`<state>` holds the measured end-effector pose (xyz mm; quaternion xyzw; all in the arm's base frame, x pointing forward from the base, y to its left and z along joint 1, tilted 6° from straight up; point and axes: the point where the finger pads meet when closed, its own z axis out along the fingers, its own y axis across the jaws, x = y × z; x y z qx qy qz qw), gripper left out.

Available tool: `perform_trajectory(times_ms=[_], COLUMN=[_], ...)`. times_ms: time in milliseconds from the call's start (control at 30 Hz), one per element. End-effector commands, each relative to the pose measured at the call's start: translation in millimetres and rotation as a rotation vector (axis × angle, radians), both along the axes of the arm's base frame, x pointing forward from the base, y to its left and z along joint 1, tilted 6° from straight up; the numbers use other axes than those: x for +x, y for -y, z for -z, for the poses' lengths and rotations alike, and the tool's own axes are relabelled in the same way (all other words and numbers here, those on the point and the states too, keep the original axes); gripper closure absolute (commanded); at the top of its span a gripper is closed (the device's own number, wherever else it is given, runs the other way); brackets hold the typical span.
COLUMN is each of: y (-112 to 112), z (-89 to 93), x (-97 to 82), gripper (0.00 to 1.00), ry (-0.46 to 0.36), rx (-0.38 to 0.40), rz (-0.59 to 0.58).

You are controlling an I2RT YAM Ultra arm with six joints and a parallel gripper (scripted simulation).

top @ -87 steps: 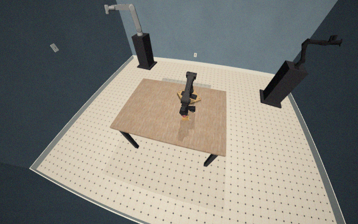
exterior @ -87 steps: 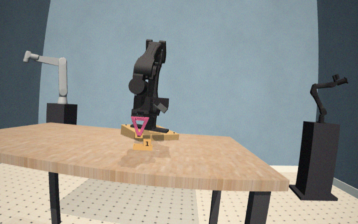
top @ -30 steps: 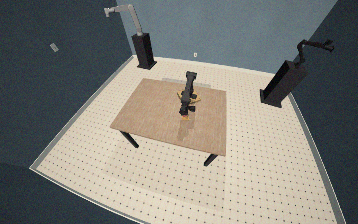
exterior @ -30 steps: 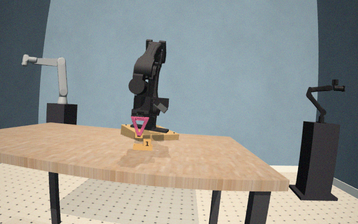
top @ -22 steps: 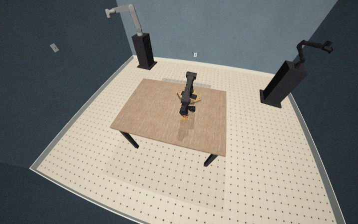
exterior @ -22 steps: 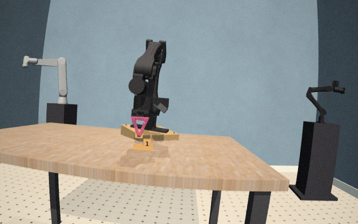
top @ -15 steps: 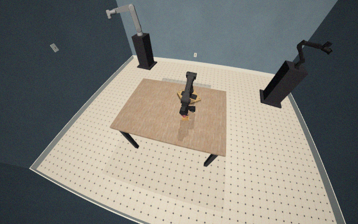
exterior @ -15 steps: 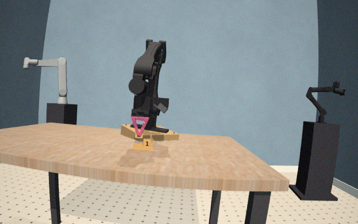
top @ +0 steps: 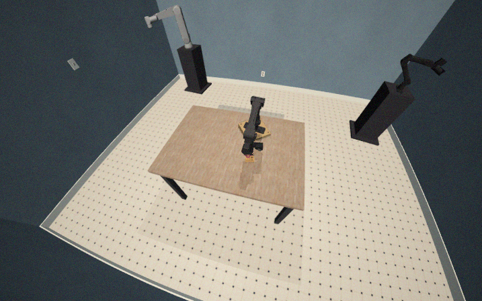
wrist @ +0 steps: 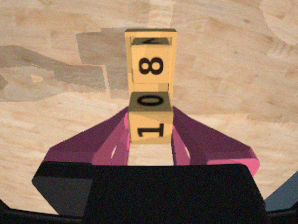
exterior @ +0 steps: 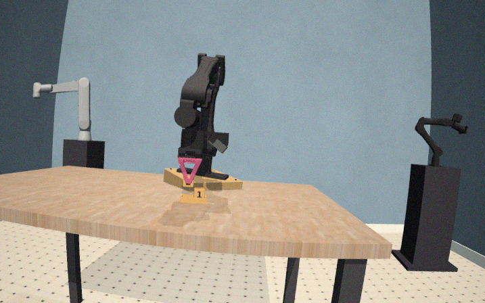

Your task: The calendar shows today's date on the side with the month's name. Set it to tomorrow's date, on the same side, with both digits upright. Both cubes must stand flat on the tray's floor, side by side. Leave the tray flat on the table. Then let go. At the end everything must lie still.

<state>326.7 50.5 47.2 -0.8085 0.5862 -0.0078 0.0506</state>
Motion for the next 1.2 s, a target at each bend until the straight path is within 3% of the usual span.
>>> perform_trajectory(times_ms=[0,367,667,1067,1100,1167], y=[-2.7,-3.6,-3.2,-3.6,-4.5,-4.4], z=[-3.1,-2.3,12.4,20.7,14.2,18.1], x=[6.0,10.4,-2.5,-1.5,7.0,1.9], gripper=[0.74,0.74,0.74,0.74,0.74,0.74], ry=[0.003,0.021,-0.017,-0.015,0.007,0.003], rx=[0.007,0.009,0.004,0.004,0.007,0.007], rz=[-0.007,-0.008,-0.009,-0.005,-0.004,-0.004])
